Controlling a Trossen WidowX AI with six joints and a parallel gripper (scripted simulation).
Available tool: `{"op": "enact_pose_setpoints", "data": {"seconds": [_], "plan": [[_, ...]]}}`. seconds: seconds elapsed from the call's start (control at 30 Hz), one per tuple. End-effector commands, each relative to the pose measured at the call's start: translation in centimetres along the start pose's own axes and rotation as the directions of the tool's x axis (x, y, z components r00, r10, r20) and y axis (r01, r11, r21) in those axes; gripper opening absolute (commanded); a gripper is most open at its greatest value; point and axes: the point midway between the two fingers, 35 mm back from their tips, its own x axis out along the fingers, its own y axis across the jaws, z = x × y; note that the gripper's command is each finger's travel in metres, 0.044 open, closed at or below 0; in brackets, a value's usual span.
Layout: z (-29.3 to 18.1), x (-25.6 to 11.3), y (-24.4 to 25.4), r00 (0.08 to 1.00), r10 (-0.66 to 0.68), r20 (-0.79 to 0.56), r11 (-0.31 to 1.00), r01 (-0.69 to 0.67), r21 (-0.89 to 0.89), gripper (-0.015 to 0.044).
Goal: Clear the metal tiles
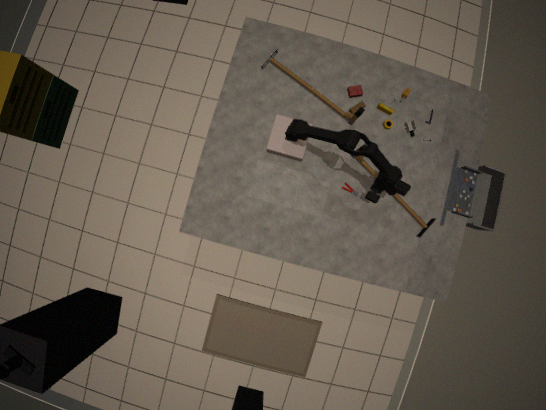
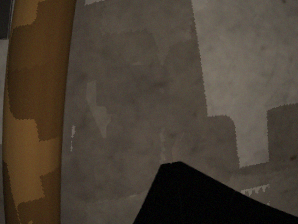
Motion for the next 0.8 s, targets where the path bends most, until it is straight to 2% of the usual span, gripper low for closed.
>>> {"op": "enact_pose_setpoints", "data": {"seconds": [0.0,0.77], "plan": [[0.1,0.1,0.3,1.000,-0.004,-0.002,1.000,0.004,0.002,0.0000],[0.8,0.2,2.4,1.000,-0.002,-0.002,1.000,0.002,0.003,0.0000]]}}
